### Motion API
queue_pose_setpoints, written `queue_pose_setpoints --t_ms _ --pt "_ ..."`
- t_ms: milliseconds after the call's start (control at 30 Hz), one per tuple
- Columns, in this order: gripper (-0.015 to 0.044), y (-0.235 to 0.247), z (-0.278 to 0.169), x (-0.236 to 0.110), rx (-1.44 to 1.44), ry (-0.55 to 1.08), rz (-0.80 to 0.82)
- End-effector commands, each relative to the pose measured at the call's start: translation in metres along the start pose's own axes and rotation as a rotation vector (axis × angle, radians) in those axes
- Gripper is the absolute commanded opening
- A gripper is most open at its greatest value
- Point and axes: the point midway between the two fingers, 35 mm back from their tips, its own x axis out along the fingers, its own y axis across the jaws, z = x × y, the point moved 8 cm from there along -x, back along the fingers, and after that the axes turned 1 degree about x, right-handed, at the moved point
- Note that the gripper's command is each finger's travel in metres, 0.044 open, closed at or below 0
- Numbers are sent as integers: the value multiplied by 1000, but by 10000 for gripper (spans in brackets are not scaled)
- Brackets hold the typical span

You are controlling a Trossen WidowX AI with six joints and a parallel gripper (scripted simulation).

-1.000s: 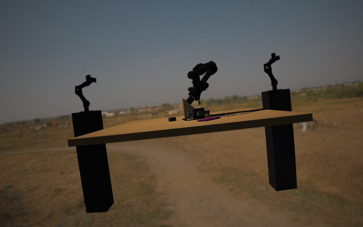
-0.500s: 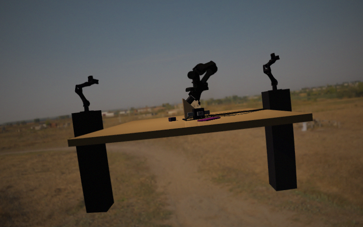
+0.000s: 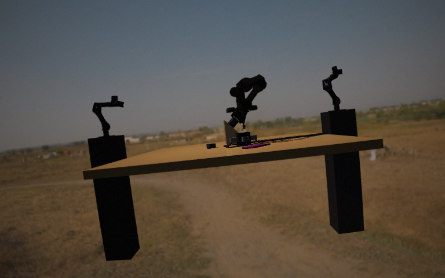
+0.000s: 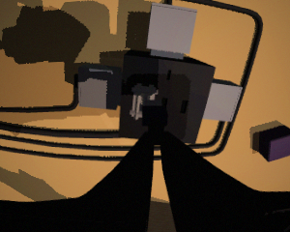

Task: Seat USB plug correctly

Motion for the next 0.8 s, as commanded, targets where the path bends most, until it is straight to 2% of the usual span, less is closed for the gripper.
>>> queue_pose_setpoints --t_ms 0,767 --pt "0 0 0 1 99 1 0" --pt "0 0 0 1 701 1 -1"
